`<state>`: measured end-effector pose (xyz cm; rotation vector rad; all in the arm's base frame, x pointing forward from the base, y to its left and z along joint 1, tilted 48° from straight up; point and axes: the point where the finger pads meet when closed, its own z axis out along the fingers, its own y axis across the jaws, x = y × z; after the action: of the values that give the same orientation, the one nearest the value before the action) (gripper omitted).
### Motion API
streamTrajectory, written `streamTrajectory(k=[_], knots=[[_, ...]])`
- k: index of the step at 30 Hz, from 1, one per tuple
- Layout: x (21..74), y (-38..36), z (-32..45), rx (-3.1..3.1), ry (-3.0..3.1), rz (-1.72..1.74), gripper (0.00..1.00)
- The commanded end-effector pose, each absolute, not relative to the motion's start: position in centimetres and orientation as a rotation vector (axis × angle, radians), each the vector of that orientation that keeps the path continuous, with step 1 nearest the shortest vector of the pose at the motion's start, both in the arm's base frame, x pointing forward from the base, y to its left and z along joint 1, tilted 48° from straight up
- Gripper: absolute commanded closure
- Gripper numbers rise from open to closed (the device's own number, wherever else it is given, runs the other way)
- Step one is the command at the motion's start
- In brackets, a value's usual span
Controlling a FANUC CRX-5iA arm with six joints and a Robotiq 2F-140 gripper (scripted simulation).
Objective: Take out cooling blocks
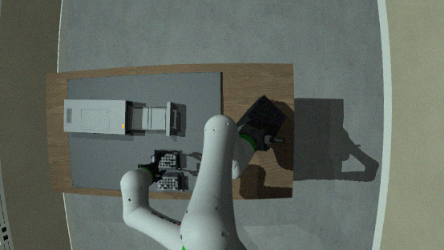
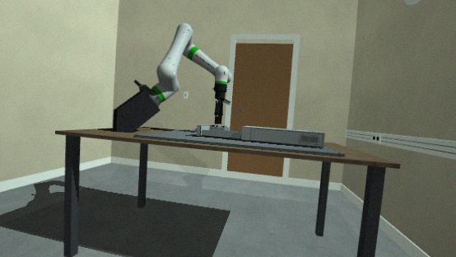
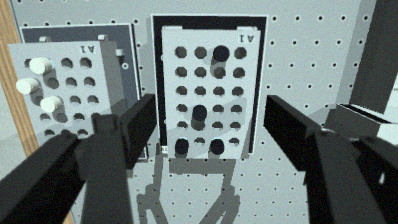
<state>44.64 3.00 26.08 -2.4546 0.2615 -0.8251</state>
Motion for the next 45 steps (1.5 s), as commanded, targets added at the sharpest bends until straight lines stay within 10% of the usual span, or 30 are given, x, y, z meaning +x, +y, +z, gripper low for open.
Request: streamTrajectory(k=[1, 45], knots=[[44.5, 2.8, 26.3, -2.454, 0.261, -0.827, 0.34], [41.4, 0.7, 29.7, -2.454, 0.261, -0.827, 0.34]])
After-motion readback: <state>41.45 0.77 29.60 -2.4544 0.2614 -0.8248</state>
